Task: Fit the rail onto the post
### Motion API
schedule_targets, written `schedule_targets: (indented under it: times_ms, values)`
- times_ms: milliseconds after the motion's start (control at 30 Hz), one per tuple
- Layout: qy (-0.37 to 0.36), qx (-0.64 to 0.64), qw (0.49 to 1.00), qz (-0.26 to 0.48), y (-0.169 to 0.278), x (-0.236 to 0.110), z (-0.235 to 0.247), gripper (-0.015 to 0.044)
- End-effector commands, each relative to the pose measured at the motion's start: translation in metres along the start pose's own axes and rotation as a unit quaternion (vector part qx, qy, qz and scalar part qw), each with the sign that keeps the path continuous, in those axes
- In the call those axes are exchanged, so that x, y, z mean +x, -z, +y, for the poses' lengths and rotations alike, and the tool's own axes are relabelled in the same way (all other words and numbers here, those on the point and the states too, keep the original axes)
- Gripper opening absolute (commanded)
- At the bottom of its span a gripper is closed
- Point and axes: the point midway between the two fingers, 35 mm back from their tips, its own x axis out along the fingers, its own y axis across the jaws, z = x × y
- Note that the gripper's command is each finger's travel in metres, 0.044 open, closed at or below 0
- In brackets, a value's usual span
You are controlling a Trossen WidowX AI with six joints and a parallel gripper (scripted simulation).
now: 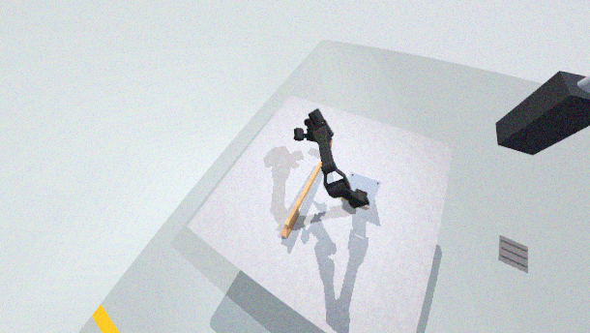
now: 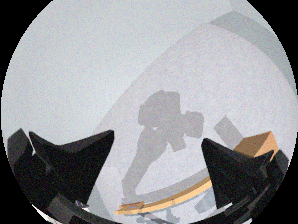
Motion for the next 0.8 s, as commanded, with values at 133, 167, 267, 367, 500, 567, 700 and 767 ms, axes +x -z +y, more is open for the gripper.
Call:
schedule_targets:
  times_ms: [133, 167, 267, 367, 500, 567, 700, 767]
  values:
    - [0.083, -0.432, 0.889, 0.130, 0.059, 0.031, -0.047, 0.0440]
    - [0.083, -0.455, 0.875, 0.140, 0.063, 0.032, -0.049, 0.0440]
    - [0.080, -0.524, 0.831, 0.171, 0.072, 0.035, -0.055, 0.0440]
    - [0.074, -0.585, 0.781, 0.206, 0.084, 0.037, -0.062, 0.0440]
    - [0.054, -0.663, 0.704, 0.248, 0.097, 0.039, -0.069, 0.0440]
    - [0.041, -0.698, 0.663, 0.268, 0.104, 0.039, -0.073, 0.0440]
    - [0.008, -0.758, 0.574, 0.309, 0.119, 0.039, -0.080, 0.0440]
    - [-0.012, -0.785, 0.526, 0.325, 0.125, 0.039, -0.084, 0.0440]
